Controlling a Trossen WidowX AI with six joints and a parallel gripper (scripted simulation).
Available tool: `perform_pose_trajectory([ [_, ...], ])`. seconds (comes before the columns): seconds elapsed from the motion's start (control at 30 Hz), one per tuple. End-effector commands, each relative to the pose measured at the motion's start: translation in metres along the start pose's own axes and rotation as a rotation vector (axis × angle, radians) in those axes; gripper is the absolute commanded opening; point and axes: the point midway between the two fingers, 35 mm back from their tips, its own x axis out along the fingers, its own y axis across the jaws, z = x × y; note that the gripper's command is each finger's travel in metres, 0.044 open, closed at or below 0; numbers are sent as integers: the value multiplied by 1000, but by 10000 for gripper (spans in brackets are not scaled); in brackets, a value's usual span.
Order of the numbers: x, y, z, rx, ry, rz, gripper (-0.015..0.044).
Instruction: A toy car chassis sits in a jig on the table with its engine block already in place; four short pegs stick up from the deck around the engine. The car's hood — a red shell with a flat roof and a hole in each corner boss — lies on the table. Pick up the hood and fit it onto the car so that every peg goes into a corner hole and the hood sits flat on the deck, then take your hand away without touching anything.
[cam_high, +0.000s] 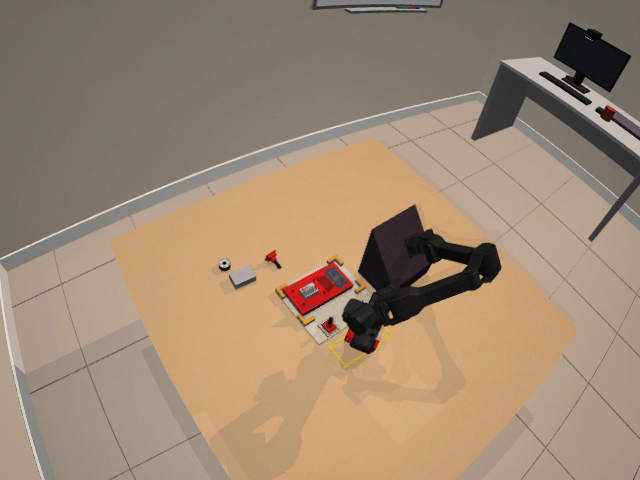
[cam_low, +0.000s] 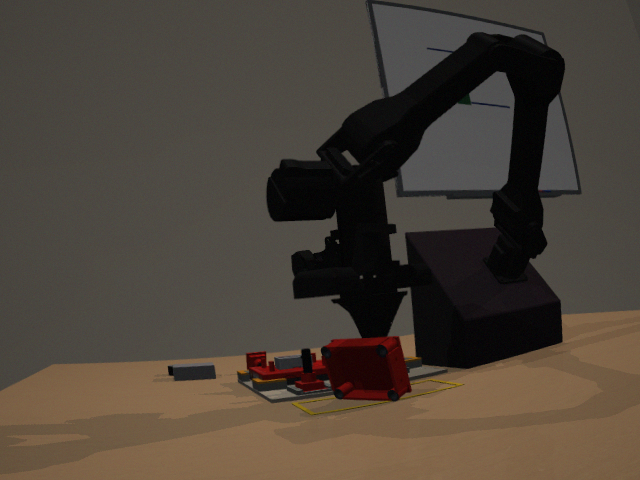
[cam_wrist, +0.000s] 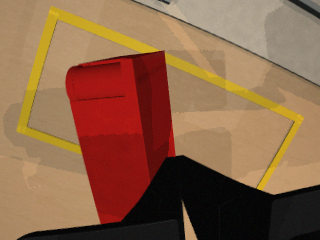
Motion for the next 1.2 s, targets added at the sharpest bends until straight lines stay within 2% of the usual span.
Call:
perform_pose_trajectory([
  [0.0,0,3,0,3,3,2,0],
  [0.8,0,16,0,3,3,2,0],
  [0.9,-14,17,1,3,0,1,0],
  [1.1,-77,14,1,3,0,1,0],
  [1.17,-80,14,1,3,0,1,0],
])
